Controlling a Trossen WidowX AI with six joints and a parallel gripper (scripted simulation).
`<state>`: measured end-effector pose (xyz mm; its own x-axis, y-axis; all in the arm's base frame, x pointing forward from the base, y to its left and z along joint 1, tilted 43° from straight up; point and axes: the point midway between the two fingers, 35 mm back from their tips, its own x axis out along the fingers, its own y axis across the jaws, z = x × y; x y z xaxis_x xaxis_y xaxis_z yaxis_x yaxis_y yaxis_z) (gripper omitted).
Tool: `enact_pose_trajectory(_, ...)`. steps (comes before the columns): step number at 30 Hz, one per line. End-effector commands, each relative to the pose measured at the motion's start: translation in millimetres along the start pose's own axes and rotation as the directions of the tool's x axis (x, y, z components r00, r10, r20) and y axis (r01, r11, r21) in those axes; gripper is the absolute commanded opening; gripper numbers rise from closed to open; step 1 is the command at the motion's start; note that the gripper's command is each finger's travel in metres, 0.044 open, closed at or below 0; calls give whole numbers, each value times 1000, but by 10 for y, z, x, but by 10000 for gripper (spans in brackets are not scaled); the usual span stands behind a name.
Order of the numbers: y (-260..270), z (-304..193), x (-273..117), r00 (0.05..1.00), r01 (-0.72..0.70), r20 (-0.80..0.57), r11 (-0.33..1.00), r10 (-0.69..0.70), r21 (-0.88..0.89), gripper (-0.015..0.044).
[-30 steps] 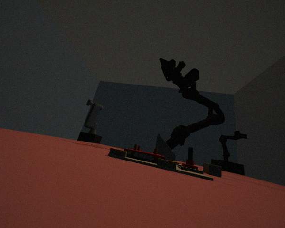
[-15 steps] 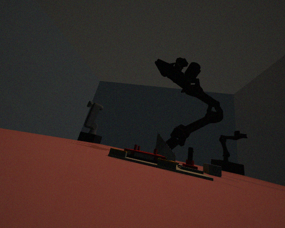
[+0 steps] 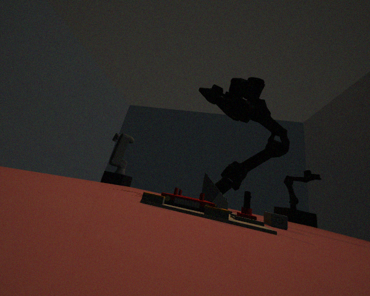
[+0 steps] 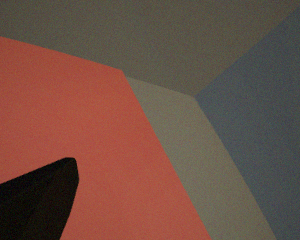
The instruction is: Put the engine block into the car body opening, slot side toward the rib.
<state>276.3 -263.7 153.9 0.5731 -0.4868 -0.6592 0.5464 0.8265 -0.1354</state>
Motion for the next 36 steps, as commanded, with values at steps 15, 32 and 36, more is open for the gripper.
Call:
enact_pose_trajectory(15, 1296, -466, -192, 817, -490, -341, 872, 464, 13, 440)
enact_pose_trajectory(32, 2156, -916, -909, 394, -738, -616, 634, 683, 231, 440)
enact_pose_trajectory(36, 2295, -1003, -1139, 278, -754, -657, 583, 701, 303, 440)
